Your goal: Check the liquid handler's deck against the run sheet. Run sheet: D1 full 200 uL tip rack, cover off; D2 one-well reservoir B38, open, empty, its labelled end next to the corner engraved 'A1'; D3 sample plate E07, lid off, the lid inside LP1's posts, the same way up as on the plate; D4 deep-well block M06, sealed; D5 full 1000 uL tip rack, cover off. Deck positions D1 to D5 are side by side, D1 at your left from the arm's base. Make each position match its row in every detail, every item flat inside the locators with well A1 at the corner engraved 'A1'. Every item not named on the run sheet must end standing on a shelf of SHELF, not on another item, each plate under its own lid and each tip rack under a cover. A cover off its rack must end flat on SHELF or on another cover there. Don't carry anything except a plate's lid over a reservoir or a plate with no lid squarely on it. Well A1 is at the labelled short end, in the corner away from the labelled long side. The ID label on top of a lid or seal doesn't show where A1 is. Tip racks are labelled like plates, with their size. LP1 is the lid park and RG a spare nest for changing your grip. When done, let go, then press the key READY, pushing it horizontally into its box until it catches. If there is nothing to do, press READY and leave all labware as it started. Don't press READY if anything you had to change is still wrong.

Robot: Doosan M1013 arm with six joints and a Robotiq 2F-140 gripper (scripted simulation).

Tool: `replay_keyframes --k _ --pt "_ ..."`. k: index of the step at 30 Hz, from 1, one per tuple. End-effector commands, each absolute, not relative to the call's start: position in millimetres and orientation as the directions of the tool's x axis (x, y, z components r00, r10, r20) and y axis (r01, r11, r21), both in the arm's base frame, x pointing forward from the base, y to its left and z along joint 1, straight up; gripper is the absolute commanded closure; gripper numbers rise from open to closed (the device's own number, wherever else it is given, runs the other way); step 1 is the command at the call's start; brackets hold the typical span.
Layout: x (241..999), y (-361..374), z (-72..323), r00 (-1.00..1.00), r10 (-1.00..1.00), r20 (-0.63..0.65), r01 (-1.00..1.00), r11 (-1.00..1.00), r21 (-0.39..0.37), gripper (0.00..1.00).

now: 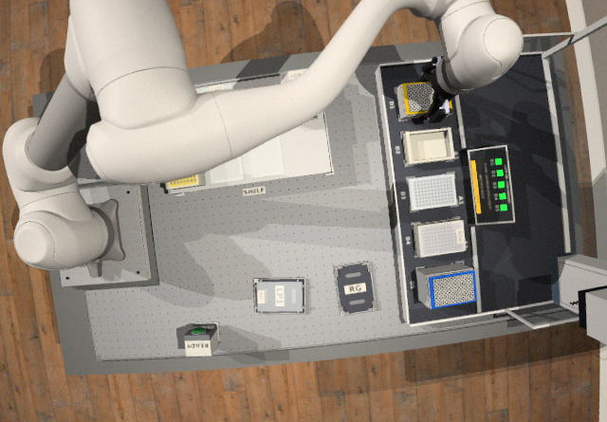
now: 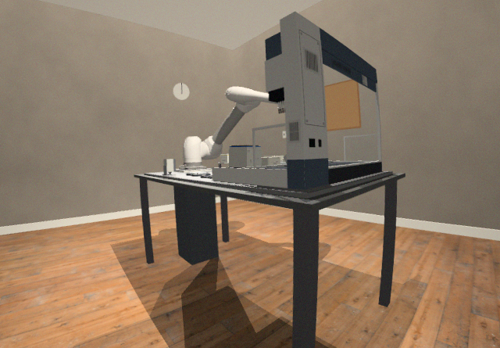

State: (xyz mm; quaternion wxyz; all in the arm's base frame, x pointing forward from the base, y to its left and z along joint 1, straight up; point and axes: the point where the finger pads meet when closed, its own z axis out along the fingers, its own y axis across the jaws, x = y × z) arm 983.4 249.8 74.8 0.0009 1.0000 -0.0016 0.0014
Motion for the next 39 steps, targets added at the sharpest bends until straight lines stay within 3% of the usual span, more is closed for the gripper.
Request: replay_keyframes --k 1,2,3,39 --pt "983.8 250.0 76.6 1.0 -0.003 0.005 -0.003 -1.0 0.001 0.9" --pt "983.8 250.0 76.6 1.0 -0.003 0.005 -0.003 -1.0 0.001 0.9" --pt "983.8 250.0 76.6 1.0 -0.003 0.005 -0.003 -1.0 0.001 0.34" --pt "983.8 250.0 76.6 1.0 -0.003 0.005 -0.003 -1.0 0.001 0.34"
